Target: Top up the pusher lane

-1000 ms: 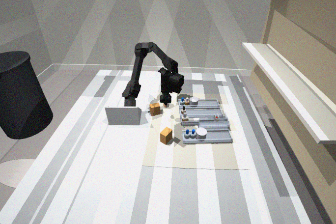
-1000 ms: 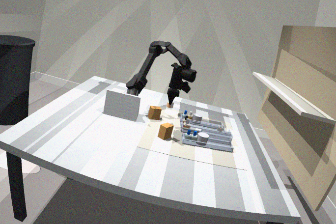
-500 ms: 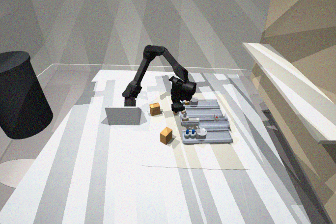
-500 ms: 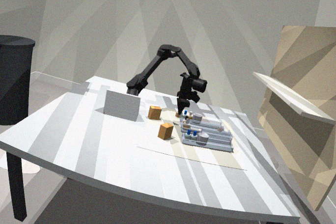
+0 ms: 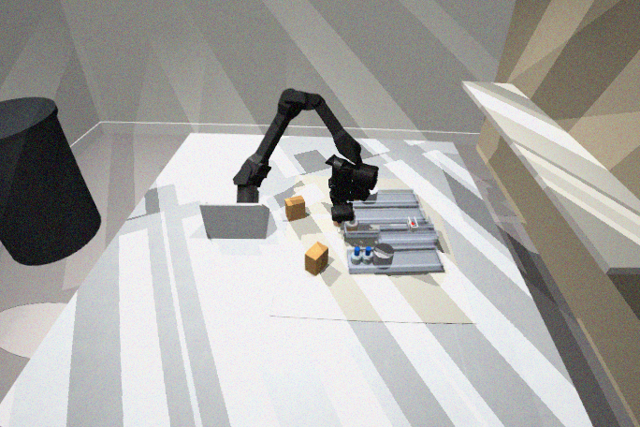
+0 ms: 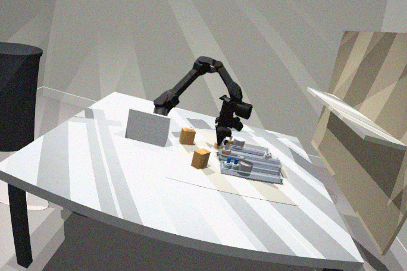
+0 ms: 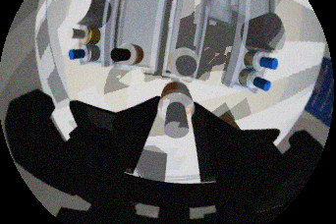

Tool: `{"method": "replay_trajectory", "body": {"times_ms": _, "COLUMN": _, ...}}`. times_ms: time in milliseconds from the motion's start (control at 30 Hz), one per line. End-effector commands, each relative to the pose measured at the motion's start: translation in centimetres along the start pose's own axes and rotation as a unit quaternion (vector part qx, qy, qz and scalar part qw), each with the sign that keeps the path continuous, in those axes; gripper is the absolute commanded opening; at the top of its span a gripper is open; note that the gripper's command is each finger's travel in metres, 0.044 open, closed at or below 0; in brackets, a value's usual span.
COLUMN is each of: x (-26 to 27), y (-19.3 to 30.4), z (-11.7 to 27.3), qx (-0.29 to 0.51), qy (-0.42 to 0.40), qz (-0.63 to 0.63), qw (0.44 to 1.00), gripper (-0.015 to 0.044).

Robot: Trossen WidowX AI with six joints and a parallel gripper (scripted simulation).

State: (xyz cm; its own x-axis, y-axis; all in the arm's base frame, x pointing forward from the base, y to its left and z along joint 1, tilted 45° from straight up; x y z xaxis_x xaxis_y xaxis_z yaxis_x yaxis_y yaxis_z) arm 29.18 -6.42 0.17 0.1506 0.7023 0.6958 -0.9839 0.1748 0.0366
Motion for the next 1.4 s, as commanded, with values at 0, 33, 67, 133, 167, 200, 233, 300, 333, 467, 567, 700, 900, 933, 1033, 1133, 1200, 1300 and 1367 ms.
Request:
{"method": "replay_trajectory", "body": {"times_ms": 0, "x": -0.2, "y": 0.0, "z": -0.6, "qx": 0.0, "qy": -0.003, "qz": -0.006, "qw": 1.0, "gripper": 0.0}}
{"method": "replay_trajectory", "body": {"times_ms": 33, "x": -0.2, "y": 0.0, "z": -0.6, "qx": 0.0, "qy": -0.003, "qz": -0.006, "qw": 1.0, "gripper": 0.0}}
{"method": "replay_trajectory", "body": {"times_ms": 67, "x": -0.2, "y": 0.0, "z": -0.6, "qx": 0.0, "qy": -0.003, "qz": -0.006, "qw": 1.0, "gripper": 0.0}}
{"method": "replay_trajectory", "body": {"times_ms": 133, "x": -0.2, "y": -0.1, "z": -0.6, "qx": 0.0, "qy": -0.003, "qz": -0.006, "qw": 1.0, "gripper": 0.0}}
{"method": "replay_trajectory", "body": {"times_ms": 167, "x": -0.1, "y": -0.1, "z": -0.6, "qx": 0.0, "qy": -0.003, "qz": -0.006, "qw": 1.0, "gripper": 0.0}}
{"method": "replay_trajectory", "body": {"times_ms": 200, "x": -0.1, "y": -0.1, "z": -0.6, "qx": 0.0, "qy": -0.003, "qz": -0.006, "qw": 1.0, "gripper": 0.0}}
{"method": "replay_trajectory", "body": {"times_ms": 233, "x": -0.1, "y": -0.2, "z": -0.6, "qx": 0.0, "qy": -0.003, "qz": -0.006, "qw": 1.0, "gripper": 0.0}}
{"method": "replay_trajectory", "body": {"times_ms": 300, "x": -0.1, "y": -0.2, "z": -0.6, "qx": 0.0, "qy": -0.003, "qz": -0.006, "qw": 1.0, "gripper": 0.0}}
{"method": "replay_trajectory", "body": {"times_ms": 333, "x": -0.1, "y": -0.3, "z": -0.6, "qx": 0.0, "qy": -0.003, "qz": -0.006, "qw": 1.0, "gripper": 0.0}}
{"method": "replay_trajectory", "body": {"times_ms": 467, "x": -0.1, "y": -0.4, "z": -0.6, "qx": 0.0, "qy": -0.003, "qz": -0.006, "qw": 1.0, "gripper": 0.0}}
{"method": "replay_trajectory", "body": {"times_ms": 567, "x": -0.1, "y": -0.5, "z": -0.6, "qx": 0.0, "qy": -0.003, "qz": -0.006, "qw": 1.0, "gripper": 0.0}}
{"method": "replay_trajectory", "body": {"times_ms": 700, "x": -0.1, "y": -0.7, "z": -0.6, "qx": 0.0, "qy": -0.003, "qz": -0.006, "qw": 1.0, "gripper": 0.0}}
{"method": "replay_trajectory", "body": {"times_ms": 900, "x": -0.1, "y": -0.9, "z": -0.6, "qx": 0.0, "qy": -0.003, "qz": -0.005, "qw": 1.0, "gripper": 0.0}}
{"method": "replay_trajectory", "body": {"times_ms": 933, "x": -0.1, "y": -0.9, "z": -0.6, "qx": 0.0, "qy": -0.003, "qz": -0.005, "qw": 1.0, "gripper": 0.0}}
{"method": "replay_trajectory", "body": {"times_ms": 1033, "x": -0.1, "y": -1.0, "z": -0.6, "qx": 0.0, "qy": -0.003, "qz": -0.005, "qw": 1.0, "gripper": 0.0}}
{"method": "replay_trajectory", "body": {"times_ms": 1133, "x": -0.1, "y": -1.1, "z": -0.6, "qx": 0.0, "qy": -0.003, "qz": -0.005, "qw": 1.0, "gripper": 0.0}}
{"method": "replay_trajectory", "body": {"times_ms": 1200, "x": -0.1, "y": -1.2, "z": -0.6, "qx": 0.0, "qy": -0.003, "qz": -0.005, "qw": 1.0, "gripper": 0.0}}
{"method": "replay_trajectory", "body": {"times_ms": 1300, "x": -0.1, "y": -1.3, "z": -0.6, "qx": 0.0, "qy": -0.003, "qz": -0.005, "qw": 1.0, "gripper": 0.0}}
{"method": "replay_trajectory", "body": {"times_ms": 1367, "x": -0.1, "y": -1.4, "z": -0.6, "qx": 0.0, "qy": -0.003, "qz": -0.005, "qw": 1.0, "gripper": 0.0}}
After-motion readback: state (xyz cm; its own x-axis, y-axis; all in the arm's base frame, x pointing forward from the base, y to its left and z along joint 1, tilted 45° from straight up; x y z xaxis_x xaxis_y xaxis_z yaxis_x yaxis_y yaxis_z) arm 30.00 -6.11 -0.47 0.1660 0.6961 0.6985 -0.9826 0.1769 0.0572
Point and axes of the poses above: the point midway between the two fingers, 35 mm back from their tips, its own z axis back along the fingers, its own x axis across the jaws, y = z × x, the point moved 2 cm from there along z, back along the fingers, and after that the axes turned 6 degrees about -z, right-handed, at the moved point
